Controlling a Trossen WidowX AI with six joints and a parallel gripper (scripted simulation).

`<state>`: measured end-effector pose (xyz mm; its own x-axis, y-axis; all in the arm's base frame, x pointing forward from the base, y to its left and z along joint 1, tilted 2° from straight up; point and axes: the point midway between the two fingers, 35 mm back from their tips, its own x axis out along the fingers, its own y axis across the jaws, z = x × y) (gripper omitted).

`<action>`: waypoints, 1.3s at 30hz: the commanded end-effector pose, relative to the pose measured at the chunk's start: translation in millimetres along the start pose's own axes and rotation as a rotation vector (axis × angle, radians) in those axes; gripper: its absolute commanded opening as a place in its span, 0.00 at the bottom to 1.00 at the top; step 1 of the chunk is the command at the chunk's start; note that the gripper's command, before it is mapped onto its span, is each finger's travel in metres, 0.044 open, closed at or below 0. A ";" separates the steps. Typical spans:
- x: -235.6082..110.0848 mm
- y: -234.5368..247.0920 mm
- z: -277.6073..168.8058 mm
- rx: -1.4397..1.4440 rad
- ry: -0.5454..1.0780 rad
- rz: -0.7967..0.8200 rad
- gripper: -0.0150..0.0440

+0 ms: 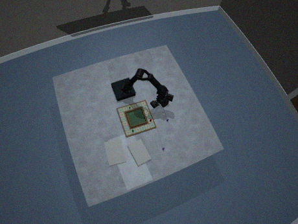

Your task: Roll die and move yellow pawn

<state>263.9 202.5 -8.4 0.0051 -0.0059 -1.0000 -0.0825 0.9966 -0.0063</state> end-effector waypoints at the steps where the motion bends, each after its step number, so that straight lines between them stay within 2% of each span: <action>1: 1.6 -0.9 -0.2 0.002 -0.001 -0.003 0.45; 9: 1.6 -0.9 -0.2 0.002 -0.001 -0.003 0.36; 12: -2.3 -0.7 0.8 0.002 -0.001 -0.003 0.25; 30: -117.0 -8.5 8.3 0.002 -0.002 -0.003 0.25; 35: -121.2 -10.2 8.1 0.003 -0.002 -0.003 0.25; 39: -118.6 -29.2 14.0 0.023 -0.002 -0.004 0.25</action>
<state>274.1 191.0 110.1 0.0080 -0.0045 -1.0000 -0.0781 0.9969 -0.0051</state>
